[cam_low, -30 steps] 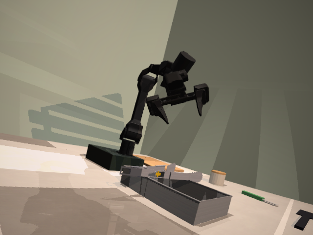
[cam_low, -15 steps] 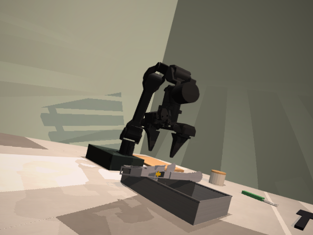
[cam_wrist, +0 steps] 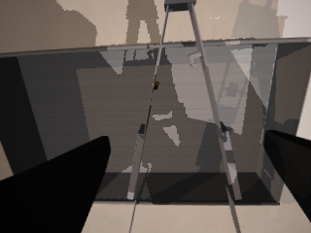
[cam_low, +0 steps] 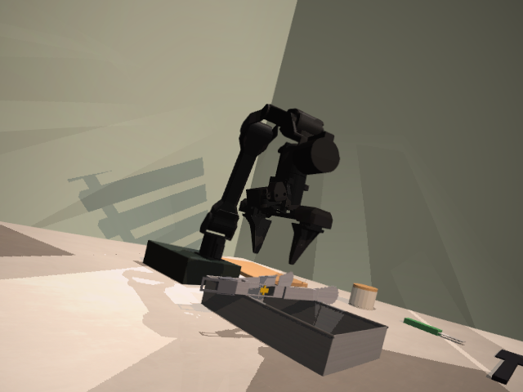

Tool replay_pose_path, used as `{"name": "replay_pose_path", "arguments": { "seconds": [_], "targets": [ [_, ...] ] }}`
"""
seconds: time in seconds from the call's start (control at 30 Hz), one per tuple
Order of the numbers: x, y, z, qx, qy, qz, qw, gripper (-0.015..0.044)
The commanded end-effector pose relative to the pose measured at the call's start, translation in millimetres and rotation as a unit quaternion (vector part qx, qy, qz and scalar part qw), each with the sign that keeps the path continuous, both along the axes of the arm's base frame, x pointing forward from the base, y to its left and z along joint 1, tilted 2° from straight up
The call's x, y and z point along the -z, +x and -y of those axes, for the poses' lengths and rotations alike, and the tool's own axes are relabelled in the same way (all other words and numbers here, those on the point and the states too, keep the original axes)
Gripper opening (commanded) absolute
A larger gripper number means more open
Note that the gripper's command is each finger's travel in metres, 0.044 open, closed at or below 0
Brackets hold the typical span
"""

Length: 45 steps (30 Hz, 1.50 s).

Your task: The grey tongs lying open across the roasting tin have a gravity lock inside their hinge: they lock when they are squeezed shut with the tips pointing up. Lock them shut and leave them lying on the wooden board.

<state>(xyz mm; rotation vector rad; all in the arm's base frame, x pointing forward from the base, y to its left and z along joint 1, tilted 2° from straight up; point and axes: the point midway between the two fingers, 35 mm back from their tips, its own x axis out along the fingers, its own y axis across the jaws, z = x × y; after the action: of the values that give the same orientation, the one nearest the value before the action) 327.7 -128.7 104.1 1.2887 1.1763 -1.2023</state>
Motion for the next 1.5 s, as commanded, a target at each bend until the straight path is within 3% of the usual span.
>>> {"name": "replay_pose_path", "arguments": {
  "seconds": [0.0,1.47],
  "targets": [
    [8,0,0,0.001,0.0,-0.004,1.0,0.044],
    [80,3,-2,0.001,0.0,-0.004,1.0,0.044]
  ]
}}
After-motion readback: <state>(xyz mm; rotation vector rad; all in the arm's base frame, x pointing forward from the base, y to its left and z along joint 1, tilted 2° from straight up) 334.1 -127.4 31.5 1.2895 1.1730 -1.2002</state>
